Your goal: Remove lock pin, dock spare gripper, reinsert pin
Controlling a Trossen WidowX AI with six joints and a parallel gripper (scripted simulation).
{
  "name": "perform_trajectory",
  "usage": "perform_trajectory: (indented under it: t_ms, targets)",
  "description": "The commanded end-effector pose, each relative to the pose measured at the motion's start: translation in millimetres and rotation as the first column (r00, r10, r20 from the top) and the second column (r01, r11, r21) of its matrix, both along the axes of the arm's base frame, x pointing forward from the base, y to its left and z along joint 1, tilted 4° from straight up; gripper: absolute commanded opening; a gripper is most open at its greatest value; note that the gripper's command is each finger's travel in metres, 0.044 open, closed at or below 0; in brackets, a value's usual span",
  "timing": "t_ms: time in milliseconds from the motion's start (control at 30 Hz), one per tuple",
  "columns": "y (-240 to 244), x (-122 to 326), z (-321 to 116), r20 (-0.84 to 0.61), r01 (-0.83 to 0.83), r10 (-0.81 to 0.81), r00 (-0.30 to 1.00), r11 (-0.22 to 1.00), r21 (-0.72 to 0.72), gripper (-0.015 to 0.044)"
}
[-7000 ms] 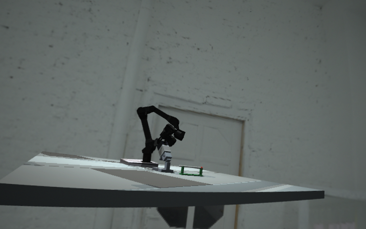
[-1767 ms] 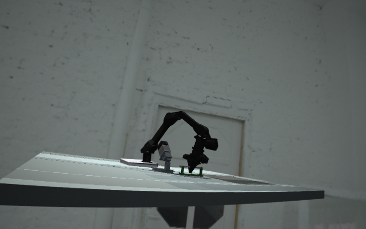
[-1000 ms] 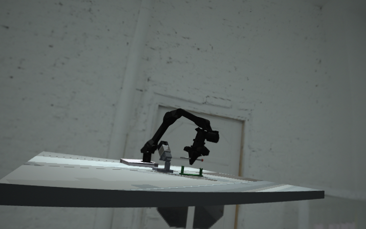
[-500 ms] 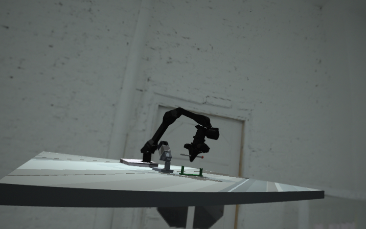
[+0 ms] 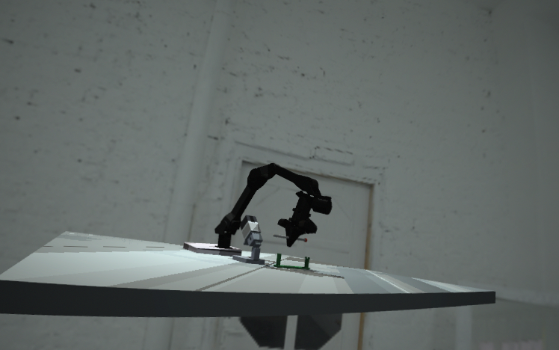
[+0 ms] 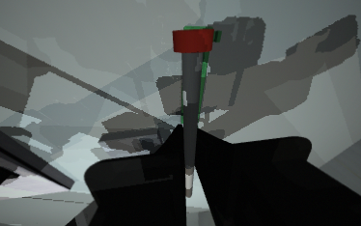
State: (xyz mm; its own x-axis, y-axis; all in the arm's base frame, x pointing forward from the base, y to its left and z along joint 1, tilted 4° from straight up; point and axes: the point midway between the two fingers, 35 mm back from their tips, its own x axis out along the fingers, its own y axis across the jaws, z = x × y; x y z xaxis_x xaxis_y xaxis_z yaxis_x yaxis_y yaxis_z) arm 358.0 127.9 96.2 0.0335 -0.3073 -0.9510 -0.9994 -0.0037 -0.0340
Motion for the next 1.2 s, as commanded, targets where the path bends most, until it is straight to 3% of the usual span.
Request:
perform_trajectory:
  t_ms: [0, 833, 1167]
  targets:
    - [2, -9, 9, 0.018, -0.006, 0.006, 1.0, 1.0, 0.011, 0.0]
    - [-3, -77, 20, -0.003, -0.066, 0.067, 0.998, 0.998, 0.015, 0.0]
    - [-3, -74, -11, -0.008, -0.066, 0.066, 0.998, 0.998, 0.015, 0.0]
